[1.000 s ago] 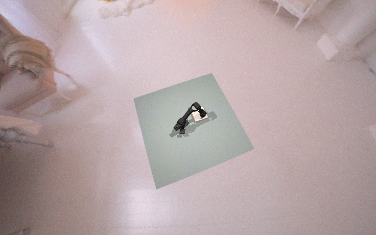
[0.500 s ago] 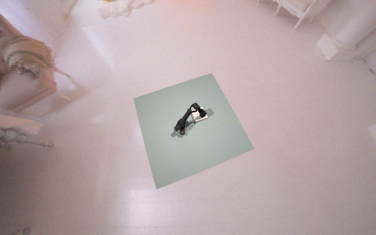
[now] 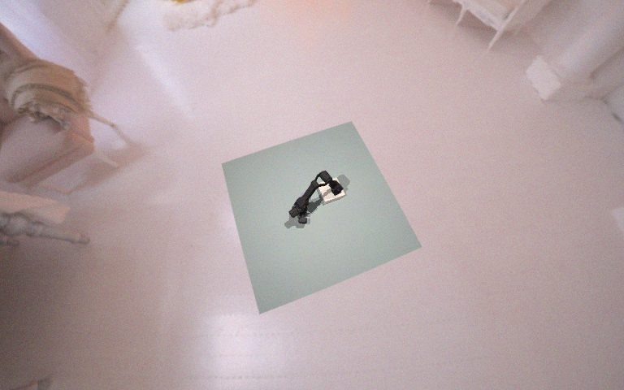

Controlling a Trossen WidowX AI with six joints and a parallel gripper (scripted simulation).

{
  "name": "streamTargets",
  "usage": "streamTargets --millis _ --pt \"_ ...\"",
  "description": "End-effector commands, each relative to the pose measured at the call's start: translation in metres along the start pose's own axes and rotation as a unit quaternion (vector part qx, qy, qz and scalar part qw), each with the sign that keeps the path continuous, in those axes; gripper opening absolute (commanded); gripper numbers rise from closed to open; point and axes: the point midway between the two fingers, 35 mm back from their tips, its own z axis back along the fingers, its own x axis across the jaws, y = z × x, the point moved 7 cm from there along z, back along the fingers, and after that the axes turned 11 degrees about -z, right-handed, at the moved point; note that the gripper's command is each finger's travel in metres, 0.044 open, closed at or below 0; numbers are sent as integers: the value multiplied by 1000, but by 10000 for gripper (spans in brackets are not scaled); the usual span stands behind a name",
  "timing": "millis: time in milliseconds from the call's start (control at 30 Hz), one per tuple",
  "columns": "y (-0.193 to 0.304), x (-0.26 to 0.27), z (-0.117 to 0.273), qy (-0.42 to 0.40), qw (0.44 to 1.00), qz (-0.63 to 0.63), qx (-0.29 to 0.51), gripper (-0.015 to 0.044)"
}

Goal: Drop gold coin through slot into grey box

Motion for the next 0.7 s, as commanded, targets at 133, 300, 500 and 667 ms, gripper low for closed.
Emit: streamTargets --millis 133,300,500,667 --pt "0 0 5 3 1000 -1 0 0" --pt "-1 0 15 4 1000 -3 1 0" --pt "-2 2 30 3 1000 -2 0 0" --pt "-2 2 43 2 1000 -1 0 0"
